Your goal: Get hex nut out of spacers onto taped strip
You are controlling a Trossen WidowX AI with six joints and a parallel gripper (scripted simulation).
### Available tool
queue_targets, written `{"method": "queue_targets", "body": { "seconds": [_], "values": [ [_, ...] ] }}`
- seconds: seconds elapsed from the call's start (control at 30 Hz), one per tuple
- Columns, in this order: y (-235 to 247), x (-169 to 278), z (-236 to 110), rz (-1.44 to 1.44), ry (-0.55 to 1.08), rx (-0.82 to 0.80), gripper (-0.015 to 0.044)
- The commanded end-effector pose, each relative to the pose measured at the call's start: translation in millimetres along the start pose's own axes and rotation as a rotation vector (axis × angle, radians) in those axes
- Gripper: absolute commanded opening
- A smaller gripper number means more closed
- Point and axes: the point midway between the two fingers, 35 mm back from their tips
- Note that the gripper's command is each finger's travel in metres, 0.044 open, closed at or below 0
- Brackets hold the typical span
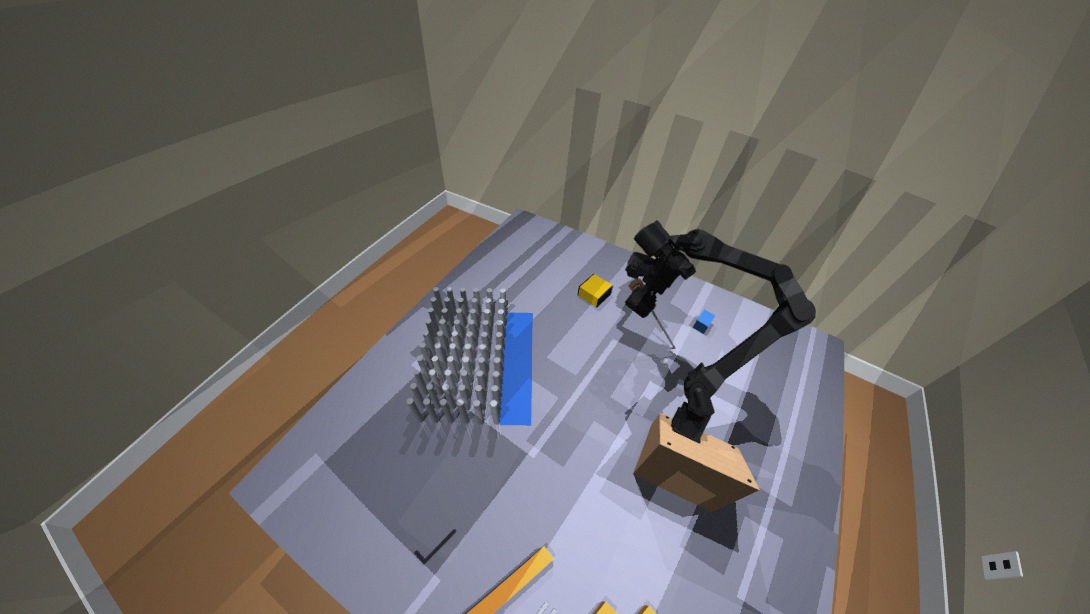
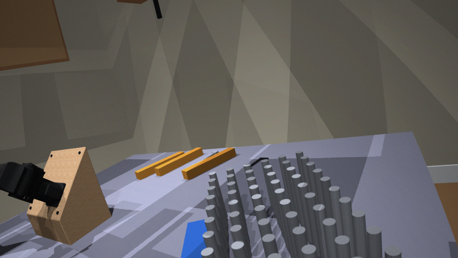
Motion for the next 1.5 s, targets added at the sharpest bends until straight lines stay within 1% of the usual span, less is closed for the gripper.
{"method": "queue_targets", "body": {
  "seconds": [0.0, 0.37, 0.73, 1.1, 1.47],
  "values": [
    [6, -5, 1, 0.121, -0.007, -0.031, 0.0],
    [24, -15, 1, 0.488, 0.0, -0.126, 0.0],
    [42, -25, 0, 0.853, 0.044, -0.219, 0.0],
    [59, -34, -2, 1.214, 0.124, -0.304, 0.0],
    [77, -43, -5, 1.568, 0.244, -0.372, 0.0]
  ]
}}
Point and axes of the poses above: the point midway between the two fingers, 35 mm back from their tips, its own z axis out along the fingers, its own y axis across the jaws, x = y × z, and after that the axes turned 5 degrees about z, right-handed
